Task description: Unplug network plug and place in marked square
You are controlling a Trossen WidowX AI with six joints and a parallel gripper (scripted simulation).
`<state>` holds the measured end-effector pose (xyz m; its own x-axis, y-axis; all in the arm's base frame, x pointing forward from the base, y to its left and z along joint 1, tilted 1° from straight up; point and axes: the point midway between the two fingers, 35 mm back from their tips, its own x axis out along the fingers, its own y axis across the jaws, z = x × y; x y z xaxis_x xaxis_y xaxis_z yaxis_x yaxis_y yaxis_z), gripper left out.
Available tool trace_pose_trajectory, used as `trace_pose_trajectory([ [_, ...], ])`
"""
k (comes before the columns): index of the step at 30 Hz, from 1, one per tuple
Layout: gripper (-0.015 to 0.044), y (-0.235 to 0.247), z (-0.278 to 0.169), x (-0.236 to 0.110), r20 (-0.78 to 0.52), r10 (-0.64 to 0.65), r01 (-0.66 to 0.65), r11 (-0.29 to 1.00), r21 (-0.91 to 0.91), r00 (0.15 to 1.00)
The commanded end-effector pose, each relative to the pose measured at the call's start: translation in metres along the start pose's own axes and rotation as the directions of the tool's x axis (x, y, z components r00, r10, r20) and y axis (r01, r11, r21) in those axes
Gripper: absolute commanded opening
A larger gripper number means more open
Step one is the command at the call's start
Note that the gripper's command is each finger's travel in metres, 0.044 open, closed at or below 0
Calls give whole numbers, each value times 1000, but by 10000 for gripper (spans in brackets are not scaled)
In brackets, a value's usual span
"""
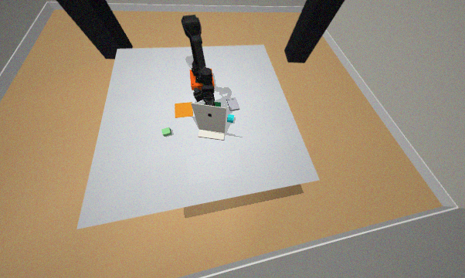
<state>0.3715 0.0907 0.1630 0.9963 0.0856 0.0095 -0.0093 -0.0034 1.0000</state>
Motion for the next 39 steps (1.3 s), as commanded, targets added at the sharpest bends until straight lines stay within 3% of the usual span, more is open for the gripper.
trace_pose_trajectory([
  [1, 3, 0, -1, 0, -6, -1, 1, 1000, 0, 1000],
  [39, 0, 0, -7, -22, -6, -2, 2, 1000, 0, 1000],
])
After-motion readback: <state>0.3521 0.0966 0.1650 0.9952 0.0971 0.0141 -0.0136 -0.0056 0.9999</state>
